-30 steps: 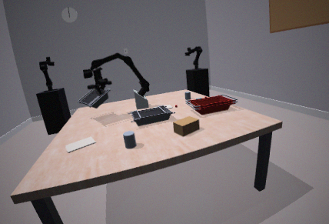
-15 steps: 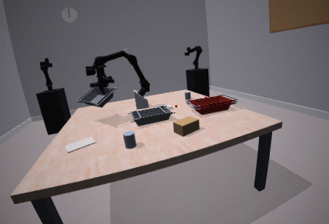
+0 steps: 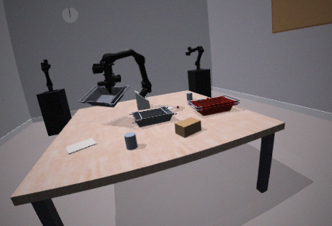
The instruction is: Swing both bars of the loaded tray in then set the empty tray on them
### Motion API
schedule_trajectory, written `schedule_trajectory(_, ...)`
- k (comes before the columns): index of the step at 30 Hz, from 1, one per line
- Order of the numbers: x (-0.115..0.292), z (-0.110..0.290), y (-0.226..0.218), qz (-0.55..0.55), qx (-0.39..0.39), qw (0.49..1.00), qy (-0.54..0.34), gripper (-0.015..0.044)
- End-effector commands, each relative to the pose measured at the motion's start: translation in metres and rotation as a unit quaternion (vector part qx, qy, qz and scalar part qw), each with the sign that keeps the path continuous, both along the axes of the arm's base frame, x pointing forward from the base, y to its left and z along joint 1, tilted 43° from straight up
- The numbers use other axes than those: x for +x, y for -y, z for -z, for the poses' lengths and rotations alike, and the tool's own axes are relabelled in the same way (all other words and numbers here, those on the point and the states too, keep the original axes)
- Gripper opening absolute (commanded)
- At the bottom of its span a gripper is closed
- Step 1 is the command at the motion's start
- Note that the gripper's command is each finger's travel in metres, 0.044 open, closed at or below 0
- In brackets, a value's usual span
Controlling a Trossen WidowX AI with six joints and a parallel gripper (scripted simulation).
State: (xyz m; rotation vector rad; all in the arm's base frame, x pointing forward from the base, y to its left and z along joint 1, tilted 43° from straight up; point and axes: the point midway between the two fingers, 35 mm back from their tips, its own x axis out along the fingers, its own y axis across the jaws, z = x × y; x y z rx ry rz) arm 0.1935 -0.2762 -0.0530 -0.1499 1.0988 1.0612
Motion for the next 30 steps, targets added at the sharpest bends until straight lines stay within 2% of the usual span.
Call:
schedule_trajectory(1,0.016,-0.019,-0.004,-0.015,-0.014,0.999,0.028,0.0000)
schedule_trajectory(30,0.107,-0.107,-0.115,-0.176,-0.014,0.970,0.165,0.0000)
